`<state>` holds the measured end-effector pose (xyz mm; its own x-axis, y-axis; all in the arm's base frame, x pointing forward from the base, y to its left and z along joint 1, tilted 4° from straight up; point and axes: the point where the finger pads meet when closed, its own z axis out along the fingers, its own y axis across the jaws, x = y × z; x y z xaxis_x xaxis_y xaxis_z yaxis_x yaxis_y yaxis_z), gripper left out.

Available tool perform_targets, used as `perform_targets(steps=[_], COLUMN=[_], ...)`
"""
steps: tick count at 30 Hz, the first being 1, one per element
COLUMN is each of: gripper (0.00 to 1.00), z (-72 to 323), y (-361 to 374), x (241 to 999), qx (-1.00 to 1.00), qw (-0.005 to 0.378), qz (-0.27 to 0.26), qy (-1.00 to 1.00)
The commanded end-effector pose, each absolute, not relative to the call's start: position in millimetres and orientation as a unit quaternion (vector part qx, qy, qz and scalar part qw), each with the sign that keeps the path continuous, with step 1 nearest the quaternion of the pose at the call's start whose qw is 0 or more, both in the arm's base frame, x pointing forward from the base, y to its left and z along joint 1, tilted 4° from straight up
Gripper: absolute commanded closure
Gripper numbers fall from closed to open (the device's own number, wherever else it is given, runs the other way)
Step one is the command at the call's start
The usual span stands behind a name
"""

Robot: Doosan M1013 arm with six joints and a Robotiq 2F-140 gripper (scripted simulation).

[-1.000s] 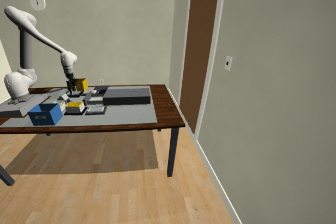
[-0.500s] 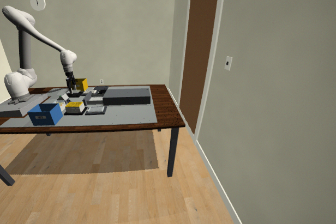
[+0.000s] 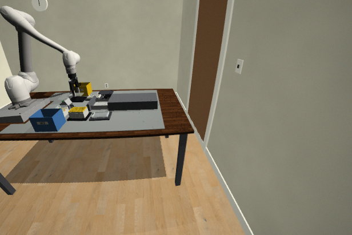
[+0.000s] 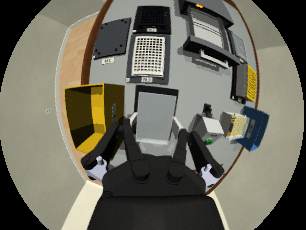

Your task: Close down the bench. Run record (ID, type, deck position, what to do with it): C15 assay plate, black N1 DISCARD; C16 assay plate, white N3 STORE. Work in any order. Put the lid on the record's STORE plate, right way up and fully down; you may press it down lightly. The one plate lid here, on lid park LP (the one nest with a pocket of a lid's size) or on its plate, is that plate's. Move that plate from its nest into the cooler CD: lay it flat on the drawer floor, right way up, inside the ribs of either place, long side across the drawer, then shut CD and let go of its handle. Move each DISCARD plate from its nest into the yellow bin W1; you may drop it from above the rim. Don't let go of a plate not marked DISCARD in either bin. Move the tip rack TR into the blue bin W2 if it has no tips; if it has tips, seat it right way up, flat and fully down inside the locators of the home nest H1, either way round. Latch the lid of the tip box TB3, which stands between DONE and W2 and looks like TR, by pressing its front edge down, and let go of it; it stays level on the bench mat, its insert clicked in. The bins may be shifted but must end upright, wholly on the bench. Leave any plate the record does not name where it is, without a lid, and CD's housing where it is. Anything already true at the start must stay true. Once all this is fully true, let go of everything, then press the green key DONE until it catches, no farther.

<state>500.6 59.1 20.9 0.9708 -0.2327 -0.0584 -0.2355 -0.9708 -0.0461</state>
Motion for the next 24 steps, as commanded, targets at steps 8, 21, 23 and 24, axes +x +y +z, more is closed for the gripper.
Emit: perform_targets(steps=[8,21,23,24], gripper=[1.00,1.00,1.00,1.00], z=[31.8,46.4,49.0,50.4], y=[58.5,57.6,57.5,57.4], x=[501.1,501.7,501.8,501.9], qx=[-0.992,-0.992,-0.992,-0.992], qw=[0.026,0.026,0.026,0.026], qz=[0.026,0.026,0.026,0.026], qy=[0.118,0.118,0.118,0.118])
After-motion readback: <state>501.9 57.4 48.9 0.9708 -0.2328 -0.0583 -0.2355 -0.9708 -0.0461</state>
